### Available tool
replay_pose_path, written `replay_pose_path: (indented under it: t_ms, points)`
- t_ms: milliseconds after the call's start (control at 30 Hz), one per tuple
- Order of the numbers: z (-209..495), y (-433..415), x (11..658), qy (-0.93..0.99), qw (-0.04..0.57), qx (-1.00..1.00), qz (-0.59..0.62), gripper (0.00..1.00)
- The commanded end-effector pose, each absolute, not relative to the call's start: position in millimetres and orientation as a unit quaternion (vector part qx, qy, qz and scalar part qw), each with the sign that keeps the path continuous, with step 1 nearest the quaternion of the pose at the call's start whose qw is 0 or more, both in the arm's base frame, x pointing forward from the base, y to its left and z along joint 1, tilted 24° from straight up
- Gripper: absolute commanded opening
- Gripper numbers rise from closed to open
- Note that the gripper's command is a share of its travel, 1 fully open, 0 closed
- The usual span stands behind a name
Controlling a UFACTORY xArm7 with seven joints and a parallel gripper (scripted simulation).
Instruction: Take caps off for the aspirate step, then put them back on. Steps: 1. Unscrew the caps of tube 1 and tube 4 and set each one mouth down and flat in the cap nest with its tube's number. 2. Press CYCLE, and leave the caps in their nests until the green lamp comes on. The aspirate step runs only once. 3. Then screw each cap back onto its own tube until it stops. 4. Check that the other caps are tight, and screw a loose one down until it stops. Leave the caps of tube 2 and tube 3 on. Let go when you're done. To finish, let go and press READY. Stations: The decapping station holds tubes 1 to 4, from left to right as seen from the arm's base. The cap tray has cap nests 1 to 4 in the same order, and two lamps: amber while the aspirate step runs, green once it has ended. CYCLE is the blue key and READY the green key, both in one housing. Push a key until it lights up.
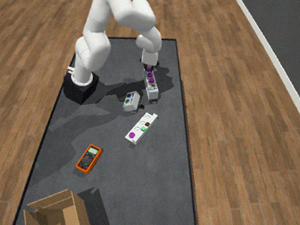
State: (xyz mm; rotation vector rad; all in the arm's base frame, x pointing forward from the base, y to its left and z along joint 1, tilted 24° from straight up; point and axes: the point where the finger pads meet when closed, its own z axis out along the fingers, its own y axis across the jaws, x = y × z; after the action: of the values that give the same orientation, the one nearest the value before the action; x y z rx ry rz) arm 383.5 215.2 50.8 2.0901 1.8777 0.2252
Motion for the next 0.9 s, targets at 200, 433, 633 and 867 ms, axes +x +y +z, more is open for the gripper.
replay_pose_path:
  t_ms: [200,433,633,867]
  points:
    - [51.9,217.5,383.9,0.511,0.165,0.834,0.127,0.0]
    - [51.9,217.5,383.9,0.511,0.165,0.834,0.127,0.46]
    - [51.9,217.5,384.0,0.511,0.165,0.834,0.127,0.46]
    - [52.2,217.5,383.8,0.578,0.175,0.789,0.112,0.46]
